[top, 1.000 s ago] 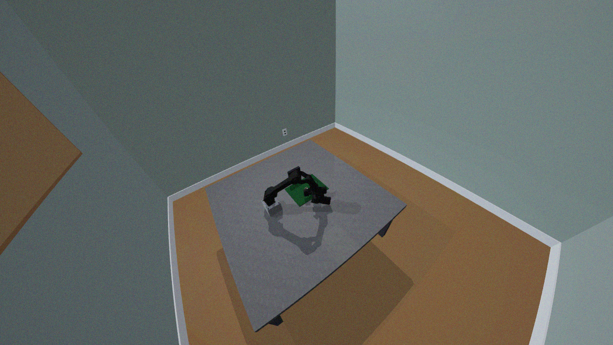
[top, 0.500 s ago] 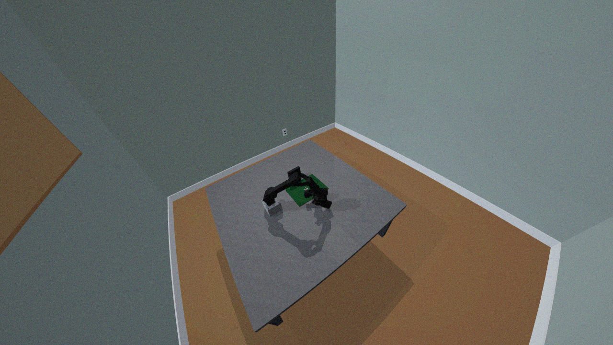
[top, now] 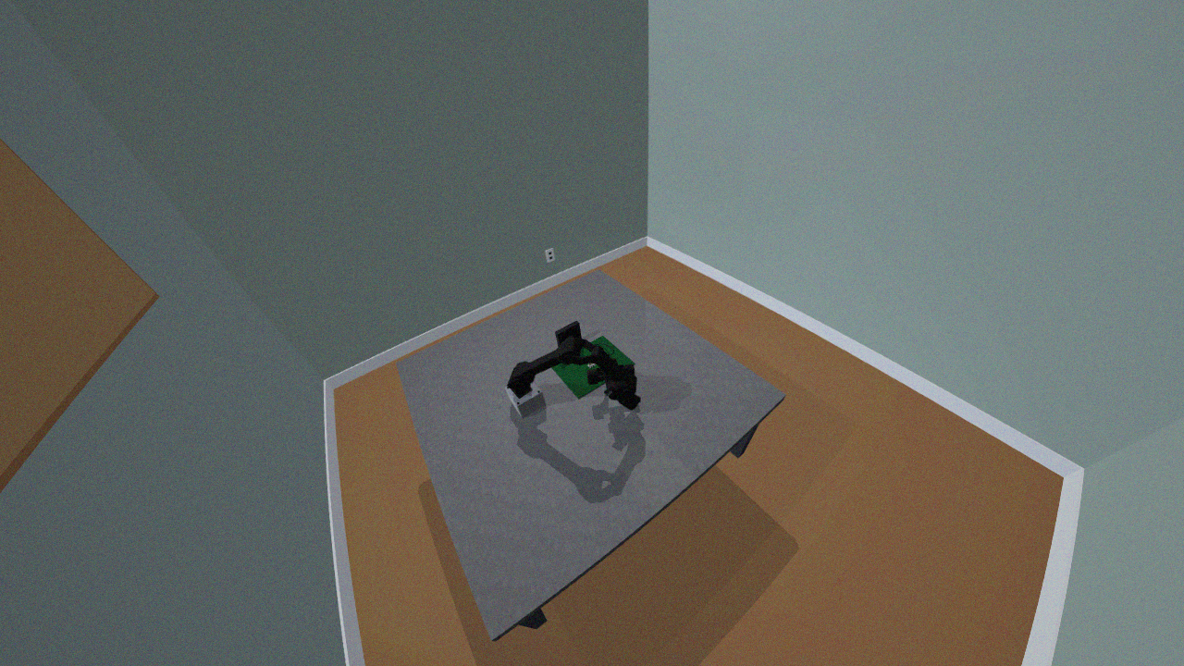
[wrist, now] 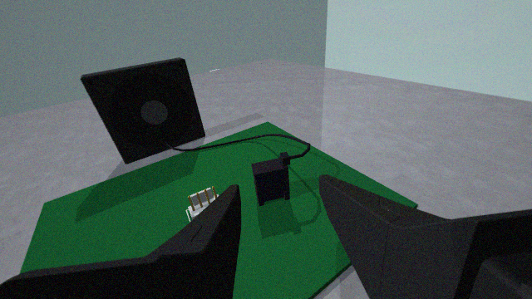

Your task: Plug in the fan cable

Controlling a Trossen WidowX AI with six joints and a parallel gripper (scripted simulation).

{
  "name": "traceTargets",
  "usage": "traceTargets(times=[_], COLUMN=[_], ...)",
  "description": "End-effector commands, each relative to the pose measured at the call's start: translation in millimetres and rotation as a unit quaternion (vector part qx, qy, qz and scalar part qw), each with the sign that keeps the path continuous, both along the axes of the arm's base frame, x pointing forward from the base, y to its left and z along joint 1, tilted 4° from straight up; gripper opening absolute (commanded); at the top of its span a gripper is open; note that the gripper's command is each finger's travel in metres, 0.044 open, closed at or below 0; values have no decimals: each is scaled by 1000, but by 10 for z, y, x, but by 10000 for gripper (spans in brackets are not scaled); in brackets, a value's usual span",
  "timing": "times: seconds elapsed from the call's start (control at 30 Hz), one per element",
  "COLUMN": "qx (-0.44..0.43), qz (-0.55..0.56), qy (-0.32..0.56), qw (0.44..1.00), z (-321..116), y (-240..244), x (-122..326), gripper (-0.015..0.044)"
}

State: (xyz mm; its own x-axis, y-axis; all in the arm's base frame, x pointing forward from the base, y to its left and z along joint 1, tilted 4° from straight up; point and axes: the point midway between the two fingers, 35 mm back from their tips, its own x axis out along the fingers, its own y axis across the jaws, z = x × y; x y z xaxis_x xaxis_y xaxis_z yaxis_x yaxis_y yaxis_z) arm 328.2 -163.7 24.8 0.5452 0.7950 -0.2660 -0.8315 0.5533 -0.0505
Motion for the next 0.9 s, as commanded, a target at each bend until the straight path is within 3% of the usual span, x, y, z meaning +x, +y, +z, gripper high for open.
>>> traceTargets(times=[0.0, 0.37, 0.87], qx=[-1, -43, -172], qz=[3, 65, 127], qy=[-4, 70, 215], qw=[1000, 994, 953], z=[95, 44, -67], y=[-69, 144, 374], x=[-54, -88, -137], gripper=[205, 205, 205])
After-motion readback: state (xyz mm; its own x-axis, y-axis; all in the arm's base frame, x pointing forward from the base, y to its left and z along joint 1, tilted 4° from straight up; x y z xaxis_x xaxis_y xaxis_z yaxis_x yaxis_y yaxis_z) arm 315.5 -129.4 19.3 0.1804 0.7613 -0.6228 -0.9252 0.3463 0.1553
